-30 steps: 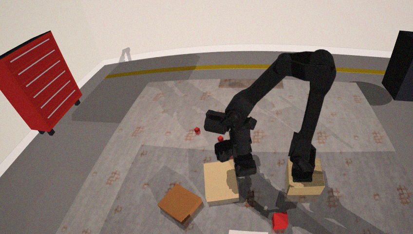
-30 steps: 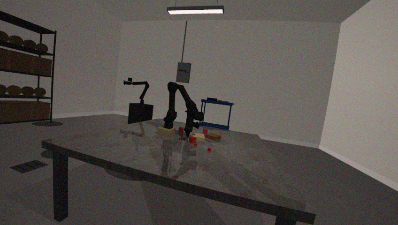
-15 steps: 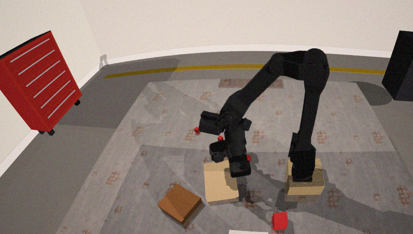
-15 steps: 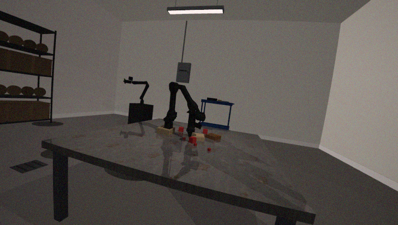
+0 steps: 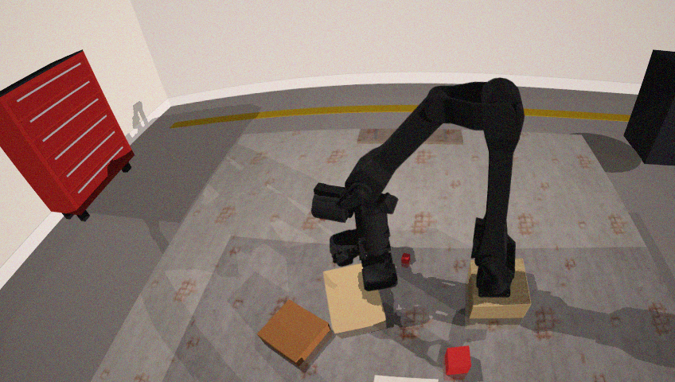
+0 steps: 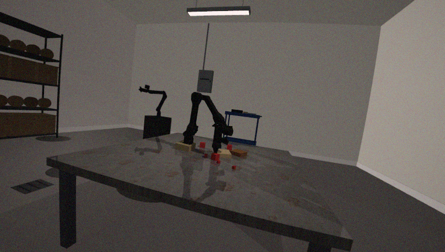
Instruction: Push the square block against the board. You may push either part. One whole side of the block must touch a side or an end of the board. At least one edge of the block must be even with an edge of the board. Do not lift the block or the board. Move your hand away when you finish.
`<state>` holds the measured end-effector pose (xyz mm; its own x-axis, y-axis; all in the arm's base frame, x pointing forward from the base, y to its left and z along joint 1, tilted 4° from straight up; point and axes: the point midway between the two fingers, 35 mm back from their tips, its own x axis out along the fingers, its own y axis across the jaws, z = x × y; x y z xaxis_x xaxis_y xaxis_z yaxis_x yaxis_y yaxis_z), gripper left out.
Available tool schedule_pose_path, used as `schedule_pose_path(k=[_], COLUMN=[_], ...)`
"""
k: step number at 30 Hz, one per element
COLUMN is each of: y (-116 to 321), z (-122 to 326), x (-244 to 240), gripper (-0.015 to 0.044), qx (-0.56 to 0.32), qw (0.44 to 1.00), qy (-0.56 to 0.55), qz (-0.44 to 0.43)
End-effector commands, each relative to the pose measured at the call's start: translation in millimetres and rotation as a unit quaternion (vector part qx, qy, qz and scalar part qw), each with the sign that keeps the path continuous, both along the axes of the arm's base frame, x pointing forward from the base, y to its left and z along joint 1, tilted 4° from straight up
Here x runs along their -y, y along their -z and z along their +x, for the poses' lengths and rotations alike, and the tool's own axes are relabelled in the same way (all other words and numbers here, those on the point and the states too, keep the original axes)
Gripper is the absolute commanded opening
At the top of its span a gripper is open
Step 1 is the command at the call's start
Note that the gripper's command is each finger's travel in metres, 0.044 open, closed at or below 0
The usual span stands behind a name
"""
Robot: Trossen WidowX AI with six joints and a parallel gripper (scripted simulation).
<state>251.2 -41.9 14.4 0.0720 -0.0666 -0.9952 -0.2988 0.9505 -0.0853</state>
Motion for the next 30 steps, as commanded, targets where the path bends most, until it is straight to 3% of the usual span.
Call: schedule_pose_path(k=[1, 30], y=[1.4, -1.4], z=[6.5, 49.5], x=[-2.6, -22.6], gripper=[0.0000, 0.0000], qx=[-0.001, 0.001], qw=[1.000, 1.000], qy=[0.002, 0.001], qz=[0.001, 0.002])
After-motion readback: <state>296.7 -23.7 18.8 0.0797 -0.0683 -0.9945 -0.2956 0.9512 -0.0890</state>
